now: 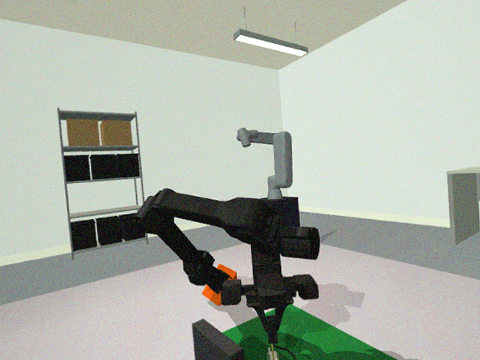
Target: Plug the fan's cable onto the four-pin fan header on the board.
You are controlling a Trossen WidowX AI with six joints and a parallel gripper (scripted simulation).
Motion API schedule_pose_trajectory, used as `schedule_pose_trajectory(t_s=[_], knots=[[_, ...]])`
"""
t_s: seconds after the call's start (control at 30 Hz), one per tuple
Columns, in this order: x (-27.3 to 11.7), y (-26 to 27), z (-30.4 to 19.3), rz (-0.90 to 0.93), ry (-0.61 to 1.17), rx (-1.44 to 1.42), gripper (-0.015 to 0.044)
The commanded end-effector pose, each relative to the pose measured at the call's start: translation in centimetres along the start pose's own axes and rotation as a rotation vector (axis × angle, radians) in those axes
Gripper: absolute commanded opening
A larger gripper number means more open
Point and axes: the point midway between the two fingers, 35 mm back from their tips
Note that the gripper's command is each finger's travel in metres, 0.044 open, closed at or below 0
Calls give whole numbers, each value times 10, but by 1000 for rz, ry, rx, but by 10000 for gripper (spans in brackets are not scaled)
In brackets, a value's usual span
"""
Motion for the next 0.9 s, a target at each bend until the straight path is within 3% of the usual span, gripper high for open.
schedule_pose_trajectory(t_s=[0.0, 0.7, 0.87], knots=[[0, -1, 0, -4, -3, 7, 0], [-2, -1, -7, -4, -3, 10, 0], [18, -1, -8, -5, -3, 10, 0]])
Point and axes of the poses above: the point midway between the two fingers, 35 mm back from their tips, its own x axis out along the fingers, its own y axis across the jaws, z = x × y, and after that the axes turned 4 degrees about -x, right-handed
